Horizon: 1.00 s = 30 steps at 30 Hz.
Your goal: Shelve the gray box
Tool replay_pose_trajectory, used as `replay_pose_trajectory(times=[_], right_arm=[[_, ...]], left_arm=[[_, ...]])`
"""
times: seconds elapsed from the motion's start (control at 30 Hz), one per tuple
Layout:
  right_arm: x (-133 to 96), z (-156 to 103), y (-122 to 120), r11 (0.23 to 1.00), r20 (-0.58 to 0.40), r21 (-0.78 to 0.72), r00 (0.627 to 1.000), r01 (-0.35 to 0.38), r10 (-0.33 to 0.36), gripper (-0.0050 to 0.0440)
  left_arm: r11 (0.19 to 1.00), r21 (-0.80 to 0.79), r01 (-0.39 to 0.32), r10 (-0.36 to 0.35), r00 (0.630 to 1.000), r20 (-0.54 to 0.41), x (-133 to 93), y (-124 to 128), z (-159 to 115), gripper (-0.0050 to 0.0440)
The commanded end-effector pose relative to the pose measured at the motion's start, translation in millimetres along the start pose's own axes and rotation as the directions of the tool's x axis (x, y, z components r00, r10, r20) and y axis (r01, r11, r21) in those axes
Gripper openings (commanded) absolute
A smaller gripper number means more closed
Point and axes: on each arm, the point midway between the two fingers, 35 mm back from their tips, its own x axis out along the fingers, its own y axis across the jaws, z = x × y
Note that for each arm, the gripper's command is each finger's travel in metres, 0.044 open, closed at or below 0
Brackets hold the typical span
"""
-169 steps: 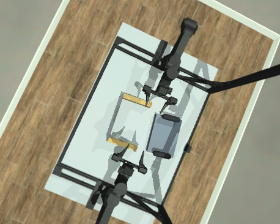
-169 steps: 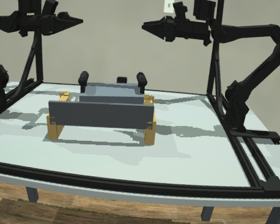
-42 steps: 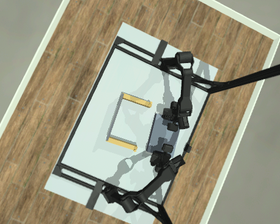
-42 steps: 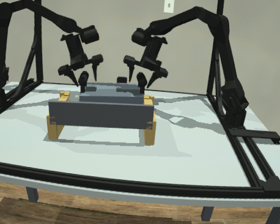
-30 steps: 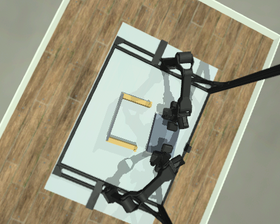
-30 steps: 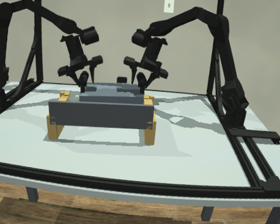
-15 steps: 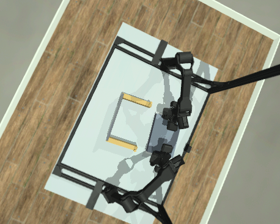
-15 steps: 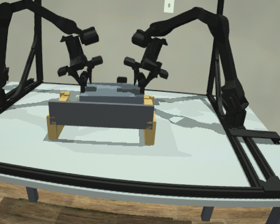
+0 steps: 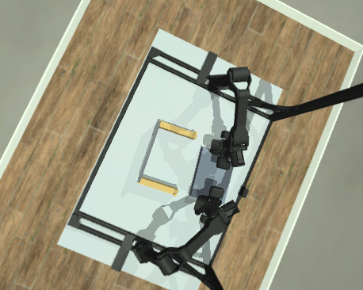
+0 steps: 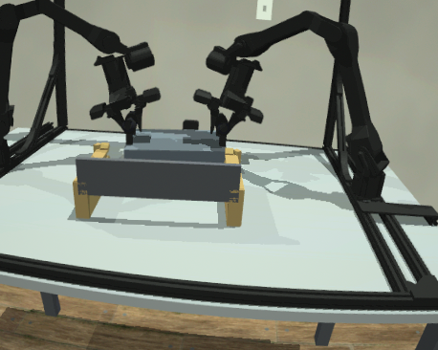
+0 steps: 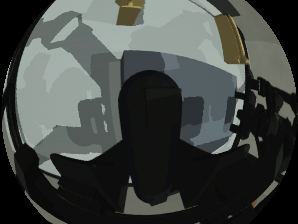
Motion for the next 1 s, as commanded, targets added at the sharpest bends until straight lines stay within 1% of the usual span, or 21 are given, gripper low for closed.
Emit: replay_pose_trajectory(times=[0.0, 0.33, 0.97], right_arm=[[2, 0, 0, 1.0, 0.0, 0.002, 1.0, 0.001, -0.001, 0.0], [1, 0, 1, 1.0, 0.0, 0.002, 1.0, 0.001, -0.001, 0.0], [-16, 0, 9, 1.0, 0.0, 0.002, 1.0, 0.001, -0.001, 0.0]], left_arm=[[1.0, 0.0, 0.001, -0.001, 1.0, 0.002, 1, 0, 0, 0.0], [1.0, 0.0, 0.001, -0.001, 1.0, 0.002, 0, -1, 0, 0.0], [1.0, 0.0, 0.001, -0.001, 1.0, 0.002, -17, -9, -2, 0.0]])
